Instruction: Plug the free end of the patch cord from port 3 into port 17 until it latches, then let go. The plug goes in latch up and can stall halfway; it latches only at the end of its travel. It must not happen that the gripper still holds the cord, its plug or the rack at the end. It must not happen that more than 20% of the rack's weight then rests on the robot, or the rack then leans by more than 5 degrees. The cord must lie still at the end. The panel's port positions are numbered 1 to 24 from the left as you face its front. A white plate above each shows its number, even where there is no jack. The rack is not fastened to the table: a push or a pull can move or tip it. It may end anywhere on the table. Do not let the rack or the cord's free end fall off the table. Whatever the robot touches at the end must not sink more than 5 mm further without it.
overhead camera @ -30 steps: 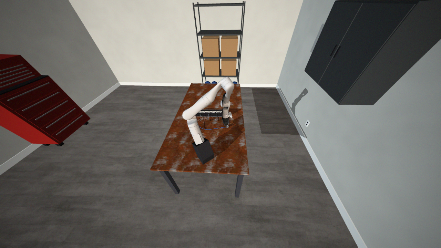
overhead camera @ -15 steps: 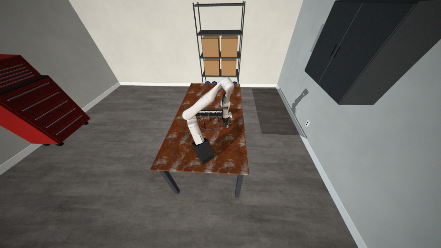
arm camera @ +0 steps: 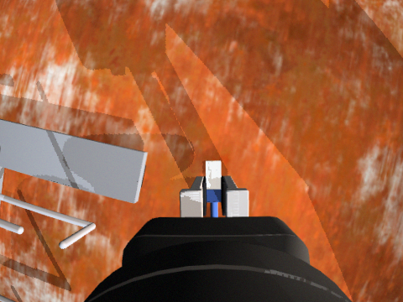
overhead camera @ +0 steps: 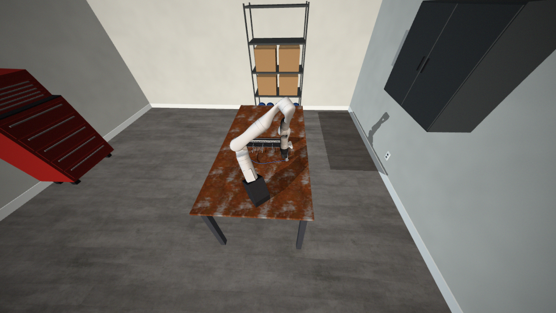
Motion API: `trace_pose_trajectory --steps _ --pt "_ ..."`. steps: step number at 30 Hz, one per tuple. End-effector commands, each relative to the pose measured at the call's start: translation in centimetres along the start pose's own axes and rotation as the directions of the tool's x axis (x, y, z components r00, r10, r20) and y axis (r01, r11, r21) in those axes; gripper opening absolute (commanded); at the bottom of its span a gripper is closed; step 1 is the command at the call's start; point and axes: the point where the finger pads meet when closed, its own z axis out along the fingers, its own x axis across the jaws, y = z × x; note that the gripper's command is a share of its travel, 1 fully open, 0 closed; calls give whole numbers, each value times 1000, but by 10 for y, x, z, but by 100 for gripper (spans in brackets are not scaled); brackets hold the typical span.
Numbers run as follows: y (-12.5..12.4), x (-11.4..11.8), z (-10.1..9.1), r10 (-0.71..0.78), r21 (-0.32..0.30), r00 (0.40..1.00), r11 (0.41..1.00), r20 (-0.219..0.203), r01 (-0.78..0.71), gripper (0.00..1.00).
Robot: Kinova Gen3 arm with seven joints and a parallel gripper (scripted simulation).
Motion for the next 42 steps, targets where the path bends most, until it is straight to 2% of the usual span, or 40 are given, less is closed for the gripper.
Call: trace_pose_trajectory --steps 1,42 --pt "-1 0 -1 0 2 1000 1000 0 0 0" --pt "-1 0 -6 0 2 1000 1000 0 0 0"
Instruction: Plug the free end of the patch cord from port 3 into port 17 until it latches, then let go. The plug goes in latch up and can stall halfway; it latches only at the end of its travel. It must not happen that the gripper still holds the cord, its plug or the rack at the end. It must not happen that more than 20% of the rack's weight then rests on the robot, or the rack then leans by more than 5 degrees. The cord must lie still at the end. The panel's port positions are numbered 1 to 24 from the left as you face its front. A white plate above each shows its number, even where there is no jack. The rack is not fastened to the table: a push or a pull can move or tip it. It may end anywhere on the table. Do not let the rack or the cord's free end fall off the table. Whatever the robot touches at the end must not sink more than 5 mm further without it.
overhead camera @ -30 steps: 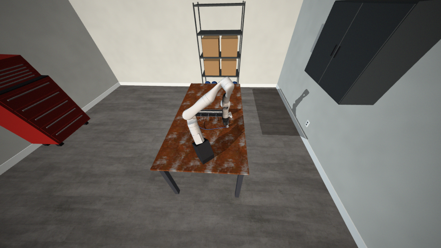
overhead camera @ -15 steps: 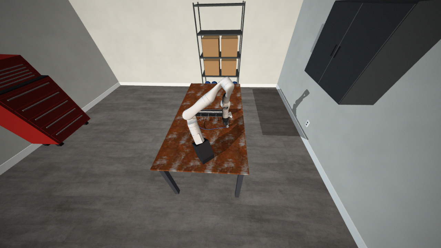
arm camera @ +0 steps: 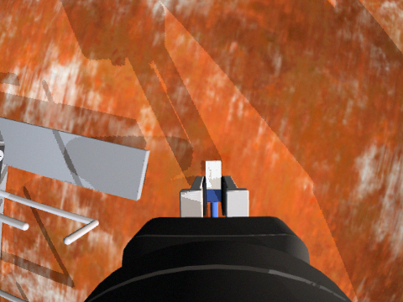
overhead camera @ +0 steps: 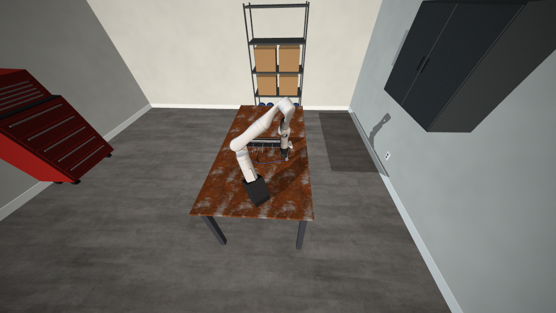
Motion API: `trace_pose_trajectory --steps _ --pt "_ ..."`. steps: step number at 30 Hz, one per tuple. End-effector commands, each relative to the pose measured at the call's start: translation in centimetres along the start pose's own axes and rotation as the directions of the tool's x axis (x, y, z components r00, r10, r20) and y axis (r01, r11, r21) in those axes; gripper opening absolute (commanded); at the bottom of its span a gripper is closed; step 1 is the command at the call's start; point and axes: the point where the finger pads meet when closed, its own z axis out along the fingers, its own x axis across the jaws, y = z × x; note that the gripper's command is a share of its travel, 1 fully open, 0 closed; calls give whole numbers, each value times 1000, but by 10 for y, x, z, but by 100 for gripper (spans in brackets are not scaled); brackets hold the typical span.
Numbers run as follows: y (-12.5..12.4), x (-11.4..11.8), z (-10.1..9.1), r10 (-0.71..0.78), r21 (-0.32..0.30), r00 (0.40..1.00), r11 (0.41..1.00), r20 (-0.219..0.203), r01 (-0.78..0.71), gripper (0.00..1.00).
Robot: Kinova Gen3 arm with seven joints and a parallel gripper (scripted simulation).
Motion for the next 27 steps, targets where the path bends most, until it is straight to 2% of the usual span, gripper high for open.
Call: trace_pose_trajectory --steps 1,27 --pt "-2 0 -3 2 4 1000 1000 1 -2 0" --pt "-2 0 -43 2 4 1000 1000 1 -2 0"
